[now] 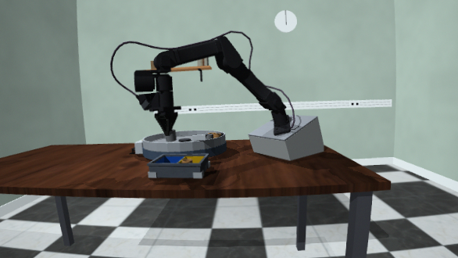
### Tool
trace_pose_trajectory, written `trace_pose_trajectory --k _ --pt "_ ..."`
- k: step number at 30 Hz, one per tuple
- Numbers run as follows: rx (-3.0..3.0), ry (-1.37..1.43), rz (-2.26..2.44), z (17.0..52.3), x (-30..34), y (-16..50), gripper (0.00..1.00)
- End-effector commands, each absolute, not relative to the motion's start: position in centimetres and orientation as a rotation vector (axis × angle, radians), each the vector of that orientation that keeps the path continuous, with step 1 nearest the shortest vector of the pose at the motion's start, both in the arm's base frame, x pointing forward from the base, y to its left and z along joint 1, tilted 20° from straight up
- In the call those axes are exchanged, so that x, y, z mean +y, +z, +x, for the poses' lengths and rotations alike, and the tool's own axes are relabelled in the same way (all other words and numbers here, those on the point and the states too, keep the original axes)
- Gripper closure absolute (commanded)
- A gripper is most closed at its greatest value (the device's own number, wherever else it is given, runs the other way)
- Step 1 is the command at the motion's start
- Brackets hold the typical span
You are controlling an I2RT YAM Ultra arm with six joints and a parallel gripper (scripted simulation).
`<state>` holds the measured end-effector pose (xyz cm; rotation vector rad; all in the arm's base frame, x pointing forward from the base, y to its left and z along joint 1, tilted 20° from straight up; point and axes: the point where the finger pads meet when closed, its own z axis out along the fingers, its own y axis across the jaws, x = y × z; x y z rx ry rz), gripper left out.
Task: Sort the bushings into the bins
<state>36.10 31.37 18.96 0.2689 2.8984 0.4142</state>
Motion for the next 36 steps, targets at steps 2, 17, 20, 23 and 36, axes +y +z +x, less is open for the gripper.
trace_pose_trajectory --k 2,17,20,23,36 --pt "2.88 0.413 0.279 35.9 31.4 20.6 1.0" --pt "2.866 0.426 0.281 36.0 31.2 21.3 1.0" --pt "2.866 0.426 0.281 36.0 31.2 21.3 1.0" --pt "2.866 0.426 0.281 36.0 31.2 21.3 1.0" --pt "2.866 0.426 0.281 36.0 31.2 21.3 1.0"
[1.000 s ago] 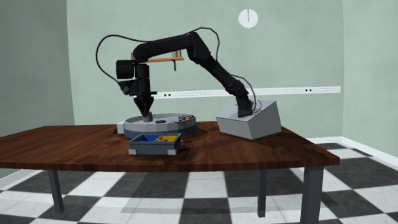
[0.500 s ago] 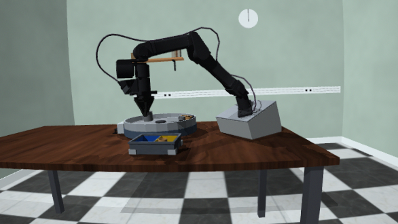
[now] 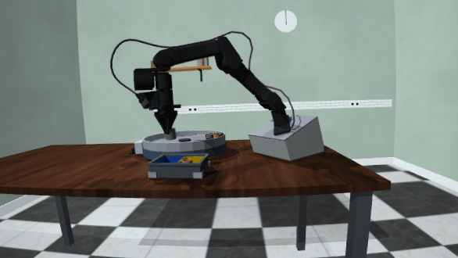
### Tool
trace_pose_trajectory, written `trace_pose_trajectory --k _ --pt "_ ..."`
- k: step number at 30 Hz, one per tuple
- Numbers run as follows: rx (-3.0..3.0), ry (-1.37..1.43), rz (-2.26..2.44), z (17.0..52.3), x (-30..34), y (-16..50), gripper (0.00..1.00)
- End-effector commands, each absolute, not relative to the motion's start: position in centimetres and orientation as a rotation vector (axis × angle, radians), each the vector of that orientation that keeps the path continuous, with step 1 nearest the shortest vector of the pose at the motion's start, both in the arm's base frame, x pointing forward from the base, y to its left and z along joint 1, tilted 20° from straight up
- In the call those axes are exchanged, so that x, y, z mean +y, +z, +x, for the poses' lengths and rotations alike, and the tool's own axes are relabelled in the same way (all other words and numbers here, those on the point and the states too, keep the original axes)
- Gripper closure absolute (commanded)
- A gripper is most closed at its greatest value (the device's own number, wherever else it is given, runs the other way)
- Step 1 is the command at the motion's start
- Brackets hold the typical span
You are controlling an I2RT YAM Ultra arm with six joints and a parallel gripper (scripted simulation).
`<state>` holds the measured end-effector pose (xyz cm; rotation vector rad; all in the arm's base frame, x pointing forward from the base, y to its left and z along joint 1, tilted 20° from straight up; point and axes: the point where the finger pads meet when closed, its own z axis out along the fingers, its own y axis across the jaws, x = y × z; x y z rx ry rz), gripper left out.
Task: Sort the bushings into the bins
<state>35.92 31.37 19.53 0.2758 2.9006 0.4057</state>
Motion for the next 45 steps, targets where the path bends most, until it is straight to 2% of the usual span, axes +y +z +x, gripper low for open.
trace_pose_trajectory --k 1,45 --pt "2.866 0.426 0.281 35.96 31.23 21.28 1.0" --pt "2.864 0.428 0.28 35.5 31.2 21.45 1.0"
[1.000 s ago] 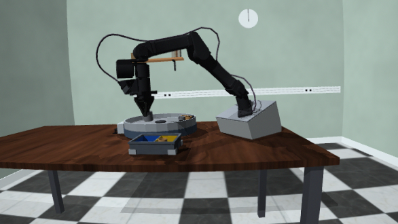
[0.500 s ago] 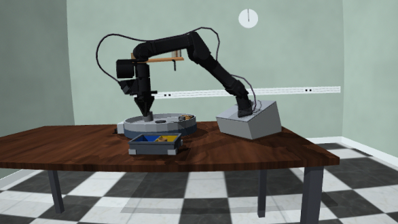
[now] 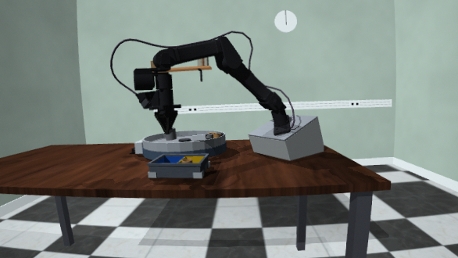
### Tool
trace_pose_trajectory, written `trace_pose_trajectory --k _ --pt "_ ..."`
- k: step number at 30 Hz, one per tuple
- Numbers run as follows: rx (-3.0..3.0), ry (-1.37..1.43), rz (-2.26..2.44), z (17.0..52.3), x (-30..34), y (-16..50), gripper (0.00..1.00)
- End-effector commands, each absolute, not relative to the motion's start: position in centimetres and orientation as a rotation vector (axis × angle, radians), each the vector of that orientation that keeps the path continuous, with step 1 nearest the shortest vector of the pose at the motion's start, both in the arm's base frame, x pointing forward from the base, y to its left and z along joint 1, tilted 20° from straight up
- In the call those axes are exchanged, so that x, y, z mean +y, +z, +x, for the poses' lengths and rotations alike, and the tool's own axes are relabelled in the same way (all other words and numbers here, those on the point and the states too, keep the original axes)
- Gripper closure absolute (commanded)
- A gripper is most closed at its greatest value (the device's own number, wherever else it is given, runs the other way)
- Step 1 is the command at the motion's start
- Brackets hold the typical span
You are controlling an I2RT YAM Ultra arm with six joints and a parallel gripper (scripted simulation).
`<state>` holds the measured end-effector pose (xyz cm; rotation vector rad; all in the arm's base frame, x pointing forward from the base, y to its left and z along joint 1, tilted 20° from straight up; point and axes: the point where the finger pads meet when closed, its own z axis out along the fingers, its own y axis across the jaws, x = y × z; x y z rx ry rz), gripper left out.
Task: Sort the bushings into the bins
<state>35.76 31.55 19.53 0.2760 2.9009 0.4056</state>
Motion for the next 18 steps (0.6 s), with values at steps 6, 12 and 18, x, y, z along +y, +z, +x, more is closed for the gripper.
trace_pose_trajectory --k 6,12,18 --pt "2.864 0.428 0.28 35.5 31.2 21.4 1.0" --pt "2.869 0.423 0.28 35.6 31.3 20.6 1.0" --pt "2.87 0.425 0.274 35.9 32.1 18.7 1.0"
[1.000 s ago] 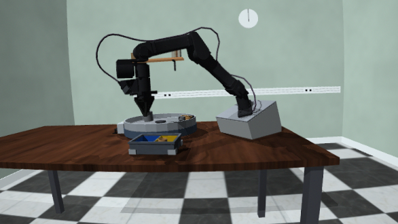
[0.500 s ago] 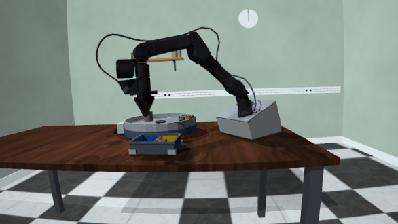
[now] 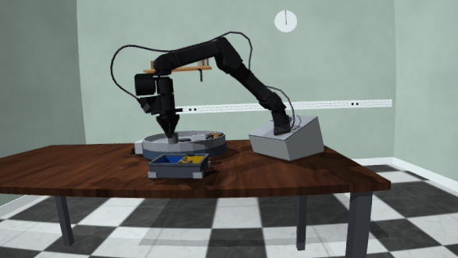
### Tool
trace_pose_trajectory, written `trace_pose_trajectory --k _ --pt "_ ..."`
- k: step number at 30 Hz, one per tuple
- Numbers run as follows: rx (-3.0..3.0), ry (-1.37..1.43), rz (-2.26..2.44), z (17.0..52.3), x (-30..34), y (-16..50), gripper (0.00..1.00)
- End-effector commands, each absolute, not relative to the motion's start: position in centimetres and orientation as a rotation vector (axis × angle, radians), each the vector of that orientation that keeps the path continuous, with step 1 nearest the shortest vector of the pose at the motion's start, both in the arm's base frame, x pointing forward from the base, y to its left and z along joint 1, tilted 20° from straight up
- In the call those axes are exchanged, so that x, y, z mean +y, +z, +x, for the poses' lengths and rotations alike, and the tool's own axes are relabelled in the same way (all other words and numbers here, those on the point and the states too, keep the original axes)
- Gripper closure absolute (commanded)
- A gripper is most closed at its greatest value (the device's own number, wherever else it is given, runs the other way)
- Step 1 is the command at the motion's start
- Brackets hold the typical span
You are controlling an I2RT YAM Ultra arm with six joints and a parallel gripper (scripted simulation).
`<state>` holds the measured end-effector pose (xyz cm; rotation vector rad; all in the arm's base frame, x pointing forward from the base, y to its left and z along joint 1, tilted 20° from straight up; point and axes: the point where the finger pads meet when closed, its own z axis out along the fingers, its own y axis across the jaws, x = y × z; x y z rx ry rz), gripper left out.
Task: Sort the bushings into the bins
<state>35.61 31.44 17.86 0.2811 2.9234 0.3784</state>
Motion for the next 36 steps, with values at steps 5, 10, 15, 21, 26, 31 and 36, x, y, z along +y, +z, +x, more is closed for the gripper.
trace_pose_trajectory --k 5,10,15,21,26,31,36 --pt "2.889 0.398 0.288 36.6 32.3 15.8 1.0" --pt "2.899 0.389 0.28 36.9 33.1 13.1 1.0" --pt "2.833 0.465 0.273 37.7 33.5 16.1 1.0" --pt "2.833 0.465 0.273 37.7 33.5 16.1 1.0" --pt "2.837 0.46 0.274 37.6 33.5 16.0 1.0" --pt "2.837 0.46 0.274 37.6 33.5 16.0 1.0" --pt "2.837 0.46 0.274 37.6 33.5 16.0 1.0"
